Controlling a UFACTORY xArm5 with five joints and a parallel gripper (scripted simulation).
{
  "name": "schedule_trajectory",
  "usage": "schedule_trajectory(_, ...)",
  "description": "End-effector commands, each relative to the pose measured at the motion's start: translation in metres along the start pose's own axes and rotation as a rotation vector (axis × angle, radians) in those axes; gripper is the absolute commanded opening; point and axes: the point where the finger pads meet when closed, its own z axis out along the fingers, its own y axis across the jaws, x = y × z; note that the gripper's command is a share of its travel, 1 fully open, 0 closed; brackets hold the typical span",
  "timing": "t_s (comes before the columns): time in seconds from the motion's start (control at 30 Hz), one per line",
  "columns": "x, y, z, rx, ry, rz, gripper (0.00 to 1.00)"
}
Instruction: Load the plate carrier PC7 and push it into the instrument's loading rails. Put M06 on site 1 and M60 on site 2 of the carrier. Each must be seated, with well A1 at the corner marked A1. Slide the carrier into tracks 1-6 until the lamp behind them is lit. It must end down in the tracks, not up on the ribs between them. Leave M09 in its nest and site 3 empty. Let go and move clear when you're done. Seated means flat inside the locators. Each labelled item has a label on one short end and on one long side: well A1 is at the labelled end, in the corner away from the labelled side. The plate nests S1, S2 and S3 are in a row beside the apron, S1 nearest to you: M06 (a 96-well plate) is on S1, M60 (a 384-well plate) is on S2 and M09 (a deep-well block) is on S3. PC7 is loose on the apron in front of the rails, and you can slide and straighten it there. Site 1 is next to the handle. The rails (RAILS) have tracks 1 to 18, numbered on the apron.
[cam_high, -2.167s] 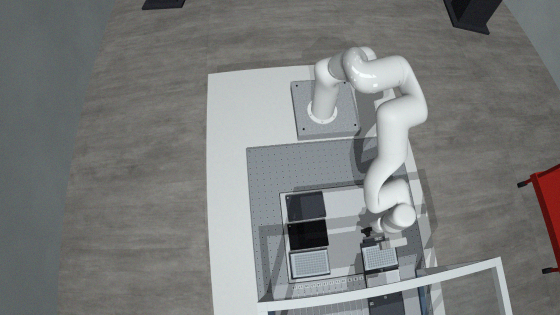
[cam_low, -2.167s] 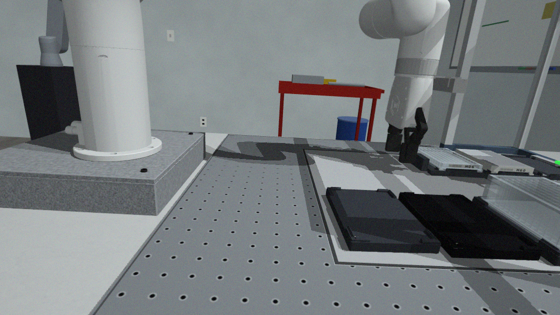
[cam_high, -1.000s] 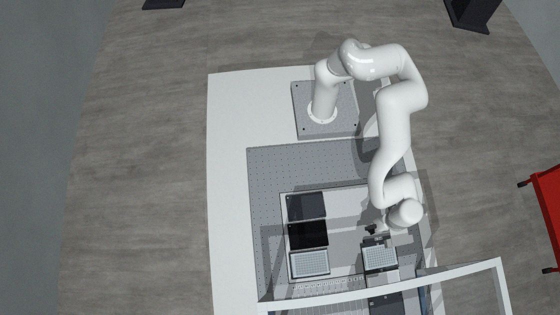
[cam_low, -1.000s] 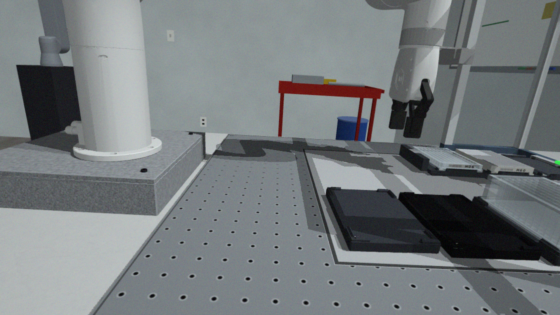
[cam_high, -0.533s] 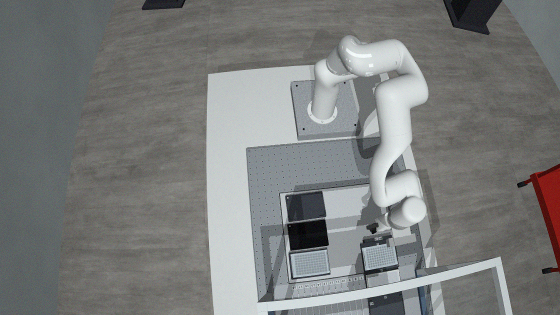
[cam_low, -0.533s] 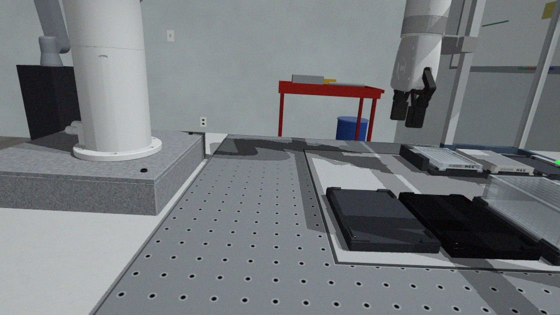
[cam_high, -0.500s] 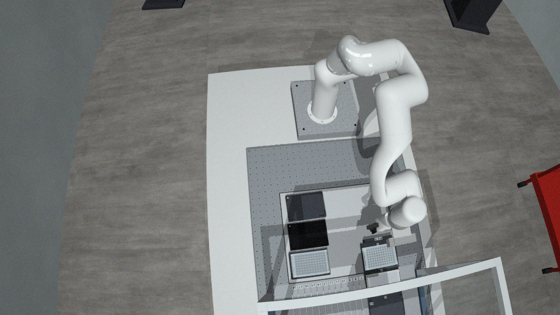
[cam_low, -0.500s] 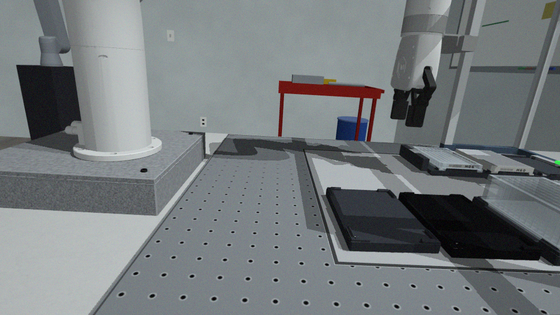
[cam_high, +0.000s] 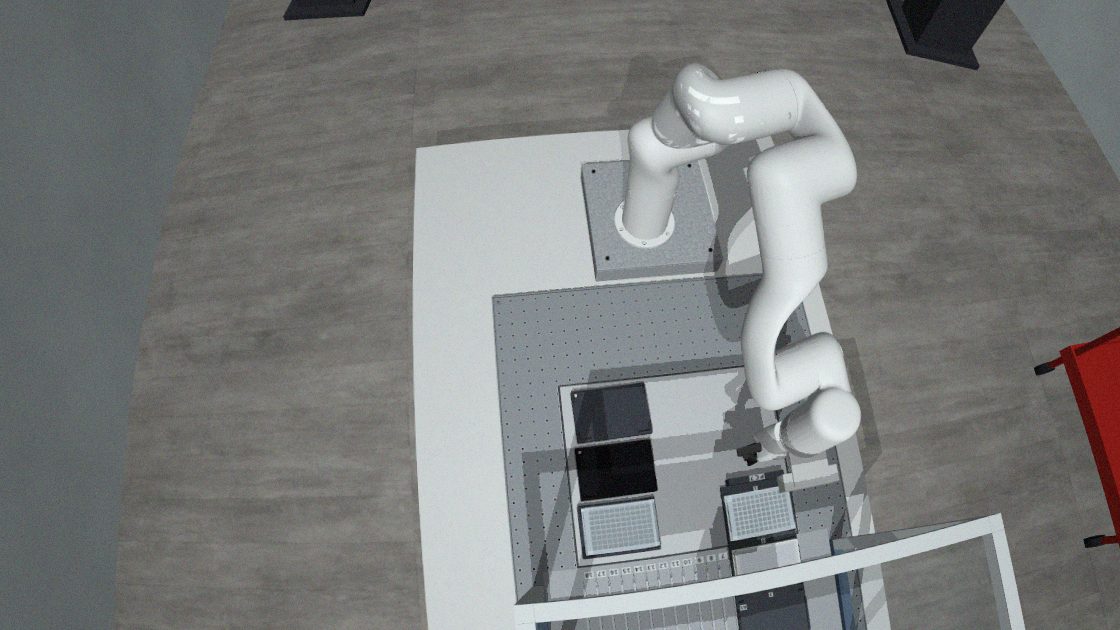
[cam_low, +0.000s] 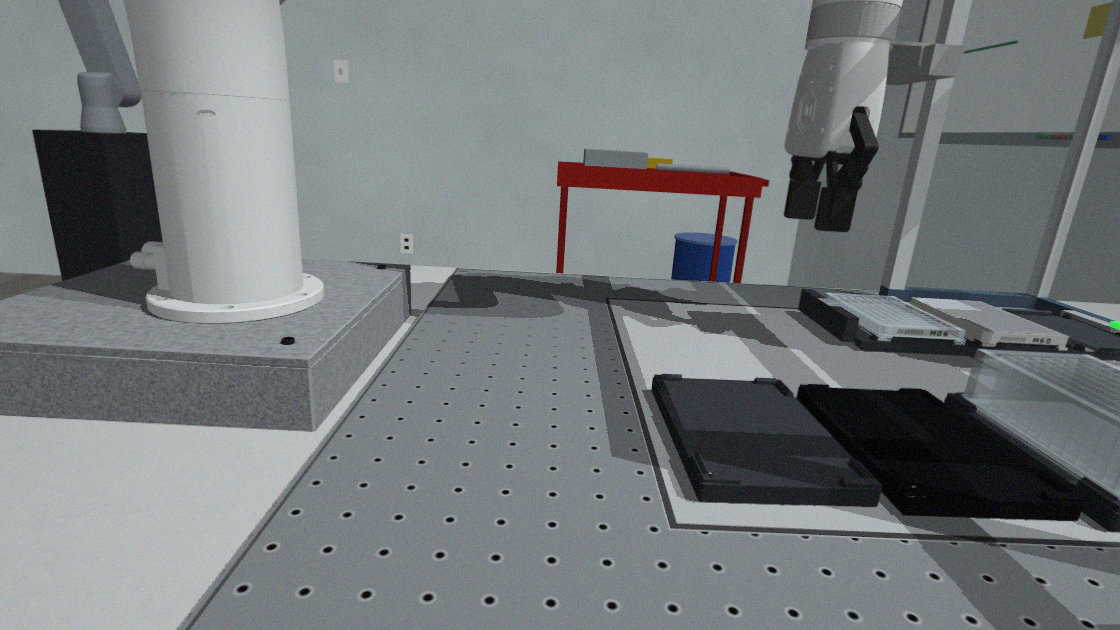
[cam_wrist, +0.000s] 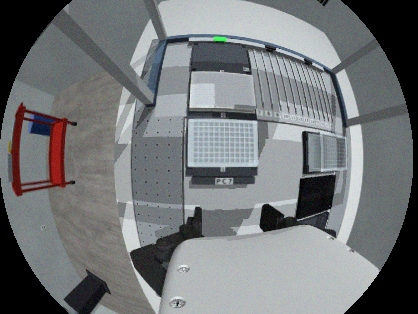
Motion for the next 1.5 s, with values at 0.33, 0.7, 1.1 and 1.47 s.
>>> schedule_trajectory(0.33,0.001,-0.001,-0.024,0.001,0.005,0.000,0.81)
schedule_trajectory(0.7,0.001,-0.001,-0.042,0.001,0.005,0.000,0.81)
schedule_trajectory(1.1,0.001,-0.001,-0.057,0.001,0.005,0.000,0.81)
schedule_trajectory(1.47,0.001,-0.001,-0.057,0.001,0.005,0.000,0.81)
